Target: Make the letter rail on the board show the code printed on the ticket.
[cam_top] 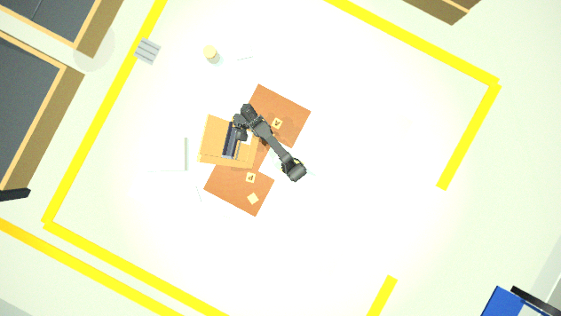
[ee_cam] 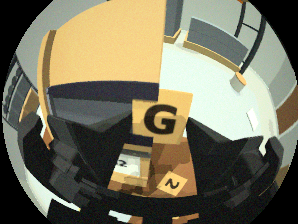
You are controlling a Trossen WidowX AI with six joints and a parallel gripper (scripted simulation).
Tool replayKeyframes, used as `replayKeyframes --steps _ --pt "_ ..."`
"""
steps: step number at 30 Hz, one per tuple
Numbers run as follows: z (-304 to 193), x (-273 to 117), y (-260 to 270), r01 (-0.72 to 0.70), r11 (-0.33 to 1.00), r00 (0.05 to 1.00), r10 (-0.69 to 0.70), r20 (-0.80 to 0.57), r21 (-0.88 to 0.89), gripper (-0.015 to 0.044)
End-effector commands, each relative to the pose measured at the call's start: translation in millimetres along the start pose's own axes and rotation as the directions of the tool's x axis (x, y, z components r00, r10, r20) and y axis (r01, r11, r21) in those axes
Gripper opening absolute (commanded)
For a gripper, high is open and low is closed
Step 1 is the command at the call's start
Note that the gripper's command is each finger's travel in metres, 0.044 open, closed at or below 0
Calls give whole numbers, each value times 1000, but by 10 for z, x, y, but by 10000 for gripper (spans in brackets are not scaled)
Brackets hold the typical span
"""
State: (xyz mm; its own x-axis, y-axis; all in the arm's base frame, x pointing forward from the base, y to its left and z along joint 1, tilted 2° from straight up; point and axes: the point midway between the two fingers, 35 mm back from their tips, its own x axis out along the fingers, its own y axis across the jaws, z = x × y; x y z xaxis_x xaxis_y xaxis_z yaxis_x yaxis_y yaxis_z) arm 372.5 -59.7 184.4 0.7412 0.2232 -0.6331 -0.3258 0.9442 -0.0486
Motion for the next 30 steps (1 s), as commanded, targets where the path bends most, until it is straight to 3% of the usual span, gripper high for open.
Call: replayKeyframes --steps 1,30 --pt "14 -11 11 6 1000 1000 -6 4 1 0" --pt "13 -7 156 5 1000 1000 -5 4 2 0"
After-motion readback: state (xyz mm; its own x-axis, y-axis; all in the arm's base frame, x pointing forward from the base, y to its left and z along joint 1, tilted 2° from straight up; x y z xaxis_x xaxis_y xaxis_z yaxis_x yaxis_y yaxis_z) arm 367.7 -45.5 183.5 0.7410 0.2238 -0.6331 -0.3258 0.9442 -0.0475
